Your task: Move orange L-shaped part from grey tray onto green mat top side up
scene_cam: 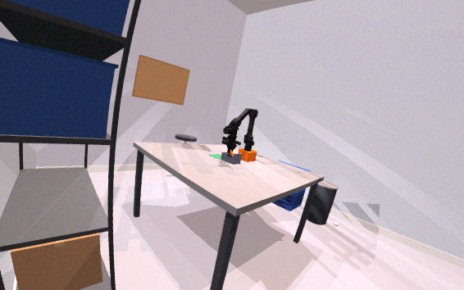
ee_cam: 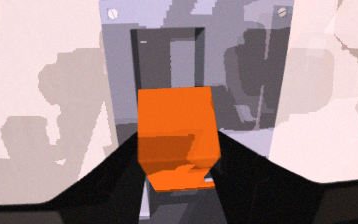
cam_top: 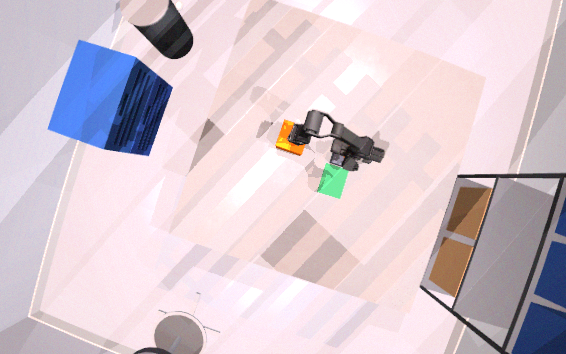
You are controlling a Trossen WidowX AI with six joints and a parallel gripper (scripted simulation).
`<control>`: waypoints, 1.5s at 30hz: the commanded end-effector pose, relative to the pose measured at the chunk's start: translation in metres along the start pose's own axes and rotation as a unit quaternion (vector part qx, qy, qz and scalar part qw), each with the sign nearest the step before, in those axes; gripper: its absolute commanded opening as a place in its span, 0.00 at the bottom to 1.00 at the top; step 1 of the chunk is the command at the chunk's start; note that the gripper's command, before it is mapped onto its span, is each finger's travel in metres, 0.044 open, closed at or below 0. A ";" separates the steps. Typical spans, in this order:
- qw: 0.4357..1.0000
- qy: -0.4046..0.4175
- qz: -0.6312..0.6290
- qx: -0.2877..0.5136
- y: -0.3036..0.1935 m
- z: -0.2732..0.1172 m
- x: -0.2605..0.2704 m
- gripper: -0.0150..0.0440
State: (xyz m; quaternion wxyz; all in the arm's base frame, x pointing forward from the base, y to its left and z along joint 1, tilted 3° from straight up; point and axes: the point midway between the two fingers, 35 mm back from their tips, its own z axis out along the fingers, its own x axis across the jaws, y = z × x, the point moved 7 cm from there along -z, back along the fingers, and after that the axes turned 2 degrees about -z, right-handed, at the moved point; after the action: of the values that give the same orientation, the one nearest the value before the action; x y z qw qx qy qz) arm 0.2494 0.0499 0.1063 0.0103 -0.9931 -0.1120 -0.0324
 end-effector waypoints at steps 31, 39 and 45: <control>1.000 0.004 0.001 0.002 0.000 -0.055 0.001 0.25; 1.000 0.004 0.001 0.002 0.000 -0.067 0.000 0.25; 1.000 0.004 0.001 0.002 0.000 -0.077 0.000 0.25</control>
State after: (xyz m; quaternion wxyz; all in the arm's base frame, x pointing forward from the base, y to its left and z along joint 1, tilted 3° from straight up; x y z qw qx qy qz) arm 0.2452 0.0477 0.1762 0.0102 -0.9934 -0.1094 -0.0322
